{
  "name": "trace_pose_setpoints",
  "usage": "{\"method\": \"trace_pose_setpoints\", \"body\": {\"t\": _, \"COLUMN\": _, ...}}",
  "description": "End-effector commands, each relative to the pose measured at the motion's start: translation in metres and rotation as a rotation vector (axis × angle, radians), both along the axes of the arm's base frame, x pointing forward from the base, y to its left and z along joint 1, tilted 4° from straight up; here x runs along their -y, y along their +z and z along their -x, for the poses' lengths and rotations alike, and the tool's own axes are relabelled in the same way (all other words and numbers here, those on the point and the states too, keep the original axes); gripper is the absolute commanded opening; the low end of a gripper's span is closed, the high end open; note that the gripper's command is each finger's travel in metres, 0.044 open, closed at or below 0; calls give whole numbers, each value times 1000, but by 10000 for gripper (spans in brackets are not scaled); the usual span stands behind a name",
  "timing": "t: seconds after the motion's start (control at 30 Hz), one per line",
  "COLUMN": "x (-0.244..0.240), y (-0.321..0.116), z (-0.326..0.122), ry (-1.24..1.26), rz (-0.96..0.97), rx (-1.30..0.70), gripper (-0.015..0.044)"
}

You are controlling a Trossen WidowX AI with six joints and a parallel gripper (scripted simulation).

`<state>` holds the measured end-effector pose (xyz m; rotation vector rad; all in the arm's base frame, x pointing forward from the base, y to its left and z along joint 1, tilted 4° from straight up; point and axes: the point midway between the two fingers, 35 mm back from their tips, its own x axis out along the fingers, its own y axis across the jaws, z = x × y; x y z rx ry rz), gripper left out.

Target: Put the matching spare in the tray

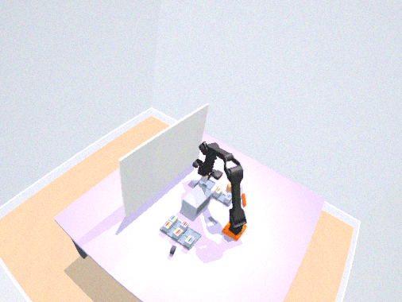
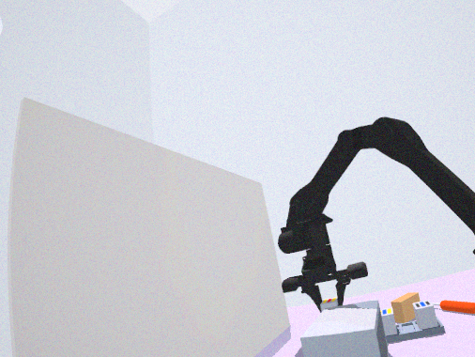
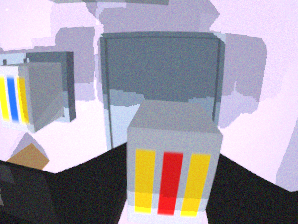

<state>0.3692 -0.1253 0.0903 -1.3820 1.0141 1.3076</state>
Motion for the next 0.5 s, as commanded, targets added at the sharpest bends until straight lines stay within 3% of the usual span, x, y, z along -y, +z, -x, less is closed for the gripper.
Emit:
{"method": "trace_pose_setpoints", "body": {"t": 0.0, "x": -1, "y": -3, "z": 0, "ry": -4, "rz": -5, "rx": 1, "gripper": 0}}
{"method": "trace_pose_setpoints", "body": {"t": 0.47, "x": -2, "y": -13, "z": 1, "ry": -4, "rz": -5, "rx": 1, "gripper": 0}}
